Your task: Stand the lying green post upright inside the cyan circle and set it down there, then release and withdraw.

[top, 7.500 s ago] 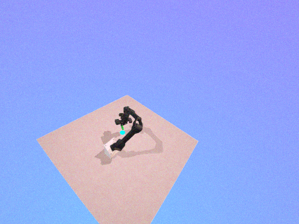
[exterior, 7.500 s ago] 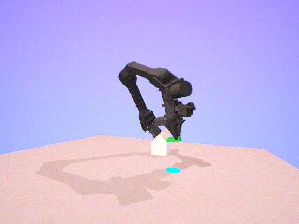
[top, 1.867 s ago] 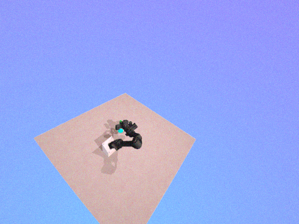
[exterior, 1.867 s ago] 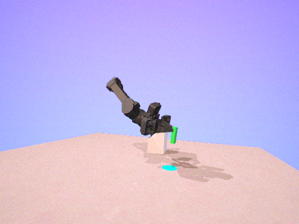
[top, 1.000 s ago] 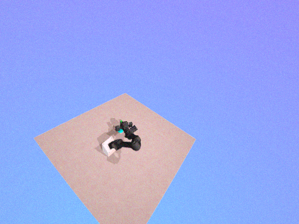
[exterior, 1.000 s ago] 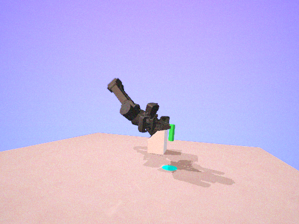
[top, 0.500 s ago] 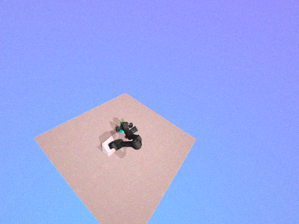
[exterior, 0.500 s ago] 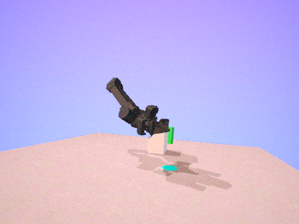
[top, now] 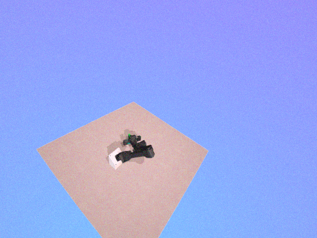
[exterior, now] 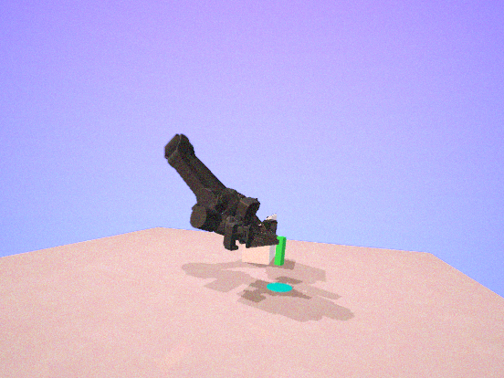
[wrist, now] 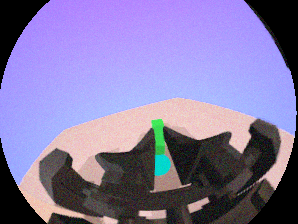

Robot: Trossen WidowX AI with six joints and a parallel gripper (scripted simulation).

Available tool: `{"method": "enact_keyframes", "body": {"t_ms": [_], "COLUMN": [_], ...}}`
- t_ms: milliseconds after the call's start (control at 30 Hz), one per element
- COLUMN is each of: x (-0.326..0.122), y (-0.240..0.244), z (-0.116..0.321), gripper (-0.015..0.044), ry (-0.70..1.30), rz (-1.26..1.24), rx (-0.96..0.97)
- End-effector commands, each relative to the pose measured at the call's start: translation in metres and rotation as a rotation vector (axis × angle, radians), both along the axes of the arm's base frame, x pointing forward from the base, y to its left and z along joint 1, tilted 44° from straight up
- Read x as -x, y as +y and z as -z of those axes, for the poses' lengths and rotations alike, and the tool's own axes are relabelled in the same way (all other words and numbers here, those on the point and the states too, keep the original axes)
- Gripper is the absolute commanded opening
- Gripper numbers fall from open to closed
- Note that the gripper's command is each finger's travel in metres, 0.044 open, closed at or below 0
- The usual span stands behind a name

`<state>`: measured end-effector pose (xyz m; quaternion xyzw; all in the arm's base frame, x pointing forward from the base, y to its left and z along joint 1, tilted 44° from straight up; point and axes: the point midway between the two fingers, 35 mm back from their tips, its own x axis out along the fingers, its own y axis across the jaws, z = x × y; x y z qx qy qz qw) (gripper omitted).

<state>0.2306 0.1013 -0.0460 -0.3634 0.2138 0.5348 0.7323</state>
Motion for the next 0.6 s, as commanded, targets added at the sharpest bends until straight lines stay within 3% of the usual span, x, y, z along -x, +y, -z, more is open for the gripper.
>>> {"method": "enact_keyframes", "body": {"t_ms": [0, 567], "x": [0.000, 0.000], "y": [-0.007, -0.034], "z": [0.009, 0.039], "gripper": [0.0023, 0.0023], "ry": [0.003, 0.001], "rz": [-0.005, 0.004], "rx": [-0.007, -0.007]}}
